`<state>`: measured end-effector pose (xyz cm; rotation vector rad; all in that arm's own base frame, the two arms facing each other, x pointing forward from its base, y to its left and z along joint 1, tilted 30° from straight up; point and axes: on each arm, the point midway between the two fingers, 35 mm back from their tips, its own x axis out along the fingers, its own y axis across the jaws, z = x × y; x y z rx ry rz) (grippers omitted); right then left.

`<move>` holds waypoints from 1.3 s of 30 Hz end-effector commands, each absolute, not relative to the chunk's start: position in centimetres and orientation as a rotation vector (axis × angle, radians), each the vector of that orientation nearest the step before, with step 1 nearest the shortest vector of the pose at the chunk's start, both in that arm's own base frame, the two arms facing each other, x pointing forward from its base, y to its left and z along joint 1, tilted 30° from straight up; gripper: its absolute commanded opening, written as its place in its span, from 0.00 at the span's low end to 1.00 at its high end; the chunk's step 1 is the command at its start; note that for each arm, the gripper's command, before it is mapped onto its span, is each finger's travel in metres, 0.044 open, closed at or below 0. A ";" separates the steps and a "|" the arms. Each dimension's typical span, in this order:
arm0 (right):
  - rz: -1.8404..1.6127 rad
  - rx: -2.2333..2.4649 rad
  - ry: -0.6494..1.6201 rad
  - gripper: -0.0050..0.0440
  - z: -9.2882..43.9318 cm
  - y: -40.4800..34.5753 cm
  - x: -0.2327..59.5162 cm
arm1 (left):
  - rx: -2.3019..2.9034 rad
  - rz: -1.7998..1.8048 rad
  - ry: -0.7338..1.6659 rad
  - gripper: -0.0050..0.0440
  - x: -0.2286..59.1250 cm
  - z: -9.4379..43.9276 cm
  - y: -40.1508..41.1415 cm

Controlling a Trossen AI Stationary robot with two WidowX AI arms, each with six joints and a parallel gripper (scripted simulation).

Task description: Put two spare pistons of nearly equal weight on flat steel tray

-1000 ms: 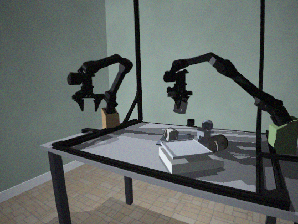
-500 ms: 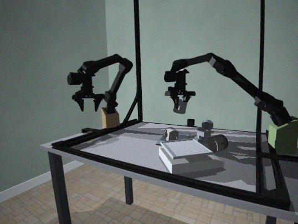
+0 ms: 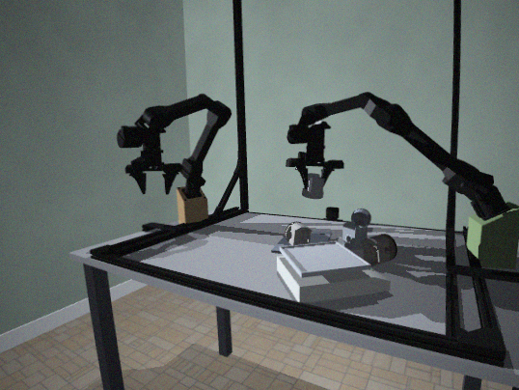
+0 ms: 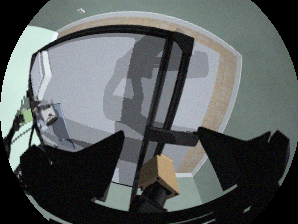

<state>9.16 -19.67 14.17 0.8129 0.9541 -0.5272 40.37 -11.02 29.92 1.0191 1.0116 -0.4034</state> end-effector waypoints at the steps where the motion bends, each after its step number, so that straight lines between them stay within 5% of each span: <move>1: -0.525 0.813 0.953 1.00 14.2 -19.7 9.2 | 1.073 -0.420 0.991 0.43 40.2 30.4 -11.1; 39: -0.525 0.813 0.953 1.00 14.2 -19.7 9.2 | 1.936 -0.783 0.759 0.43 40.2 30.4 -11.1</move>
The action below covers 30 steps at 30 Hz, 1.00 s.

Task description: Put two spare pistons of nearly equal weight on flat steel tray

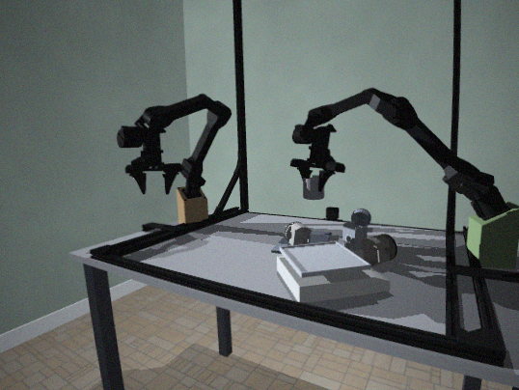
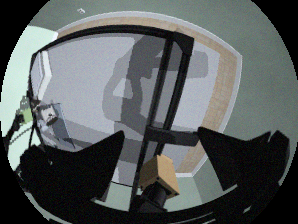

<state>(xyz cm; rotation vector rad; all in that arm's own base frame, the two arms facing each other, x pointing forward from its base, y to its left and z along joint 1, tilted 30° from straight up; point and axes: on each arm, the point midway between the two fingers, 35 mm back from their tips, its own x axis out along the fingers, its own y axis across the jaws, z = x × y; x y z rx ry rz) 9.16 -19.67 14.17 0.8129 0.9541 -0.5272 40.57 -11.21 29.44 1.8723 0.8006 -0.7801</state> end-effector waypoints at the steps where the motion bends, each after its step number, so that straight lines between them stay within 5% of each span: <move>1: -0.525 0.813 0.953 1.00 14.2 -19.7 9.2 | 1.961 -0.794 0.749 0.43 40.2 30.4 -11.1; 30: -0.525 0.813 0.953 1.00 14.2 -19.7 9.2 | 2.570 -1.053 0.436 0.43 40.2 30.4 -11.1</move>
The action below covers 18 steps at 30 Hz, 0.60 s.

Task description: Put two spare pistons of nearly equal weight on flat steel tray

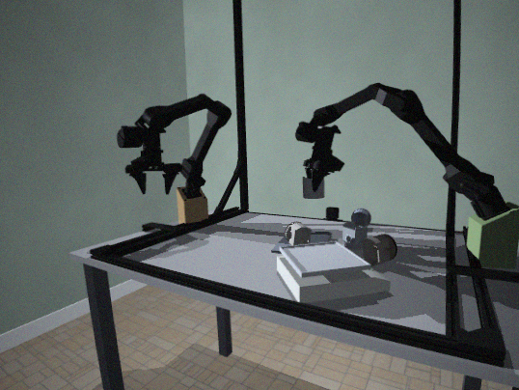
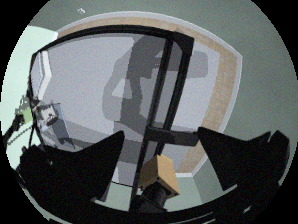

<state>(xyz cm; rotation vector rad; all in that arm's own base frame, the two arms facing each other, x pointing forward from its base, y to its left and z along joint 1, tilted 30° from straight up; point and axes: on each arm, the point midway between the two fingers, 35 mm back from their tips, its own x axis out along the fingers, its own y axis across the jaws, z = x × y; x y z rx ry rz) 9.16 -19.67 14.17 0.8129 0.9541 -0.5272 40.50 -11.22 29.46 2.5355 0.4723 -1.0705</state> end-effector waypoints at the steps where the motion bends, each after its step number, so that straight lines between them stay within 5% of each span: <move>1: -0.525 0.813 0.953 1.00 14.2 -19.7 9.2 | 2.594 -1.064 0.421 0.43 40.2 30.4 -11.1; 18: -0.525 0.813 0.953 1.00 14.2 -19.7 9.2 | 2.692 -1.083 0.339 0.43 40.2 30.5 -11.0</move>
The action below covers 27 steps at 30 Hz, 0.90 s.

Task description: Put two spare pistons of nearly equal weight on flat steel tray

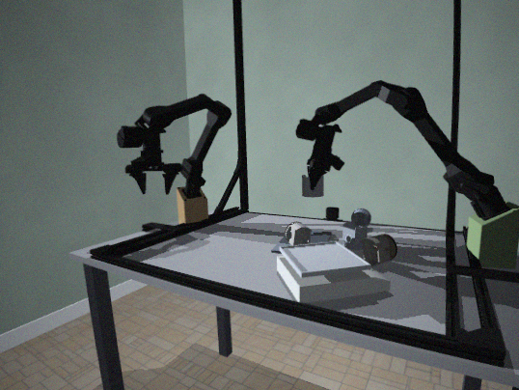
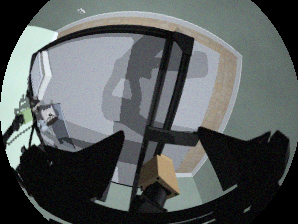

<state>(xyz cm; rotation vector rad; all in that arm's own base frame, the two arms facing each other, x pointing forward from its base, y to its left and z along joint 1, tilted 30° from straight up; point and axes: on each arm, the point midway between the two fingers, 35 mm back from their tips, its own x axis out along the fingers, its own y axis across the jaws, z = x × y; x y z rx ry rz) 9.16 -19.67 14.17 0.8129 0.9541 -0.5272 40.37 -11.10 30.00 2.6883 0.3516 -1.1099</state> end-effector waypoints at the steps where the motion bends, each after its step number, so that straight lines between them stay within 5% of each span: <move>1: -0.525 0.813 0.953 1.00 14.2 -19.7 9.2 | 2.692 -1.083 0.339 0.43 40.3 30.4 -10.9; 27: -0.525 0.813 0.953 1.00 14.2 -19.7 9.2 | 2.692 -1.083 0.339 0.43 42.7 27.2 -10.6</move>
